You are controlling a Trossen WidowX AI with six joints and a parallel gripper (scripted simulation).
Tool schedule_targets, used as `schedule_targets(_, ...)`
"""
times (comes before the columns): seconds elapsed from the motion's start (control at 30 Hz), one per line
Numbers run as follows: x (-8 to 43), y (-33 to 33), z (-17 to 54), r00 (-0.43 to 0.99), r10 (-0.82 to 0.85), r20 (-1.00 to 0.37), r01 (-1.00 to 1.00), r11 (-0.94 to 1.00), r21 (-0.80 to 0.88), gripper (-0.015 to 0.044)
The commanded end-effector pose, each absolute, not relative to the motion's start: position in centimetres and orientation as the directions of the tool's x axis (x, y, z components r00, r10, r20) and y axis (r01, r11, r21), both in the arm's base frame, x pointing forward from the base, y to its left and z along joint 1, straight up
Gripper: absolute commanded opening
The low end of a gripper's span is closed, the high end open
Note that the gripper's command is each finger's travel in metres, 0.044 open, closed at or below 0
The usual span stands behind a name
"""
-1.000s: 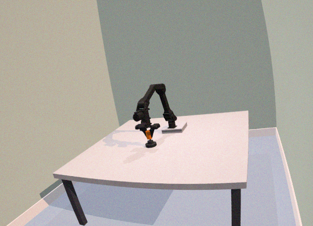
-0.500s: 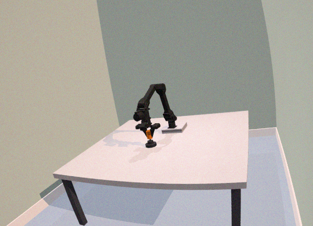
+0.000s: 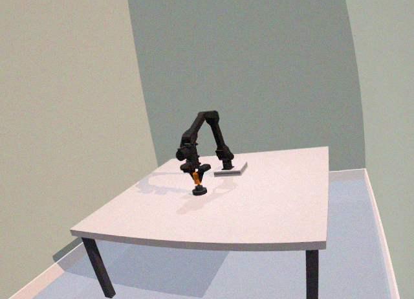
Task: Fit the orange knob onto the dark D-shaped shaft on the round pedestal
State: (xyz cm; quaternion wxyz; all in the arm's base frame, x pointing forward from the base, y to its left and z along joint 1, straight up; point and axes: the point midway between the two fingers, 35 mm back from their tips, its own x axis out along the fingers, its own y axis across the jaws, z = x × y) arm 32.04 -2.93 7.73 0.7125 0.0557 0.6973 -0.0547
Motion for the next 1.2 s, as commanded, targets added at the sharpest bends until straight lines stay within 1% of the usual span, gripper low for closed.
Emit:
schedule_targets(0.0,32.51,-3.01,8.07,0.031,-0.003,-1.0,0.174,0.985,0.002,0.0)
schedule_targets(0.77,32.16,-2.98,8.1,0.031,-0.003,-1.0,0.174,0.985,0.002,0.0)
schedule_targets(0.83,32.13,-2.98,8.11,0.031,-0.003,-1.0,0.199,0.98,0.003,0.0)
schedule_targets(1.0,31.84,-2.94,8.05,0.031,-0.003,-1.0,0.365,0.931,0.008,0.0)
schedule_targets(1.17,31.74,-2.91,7.94,0.031,-0.003,-1.0,0.375,0.927,0.009,0.0)
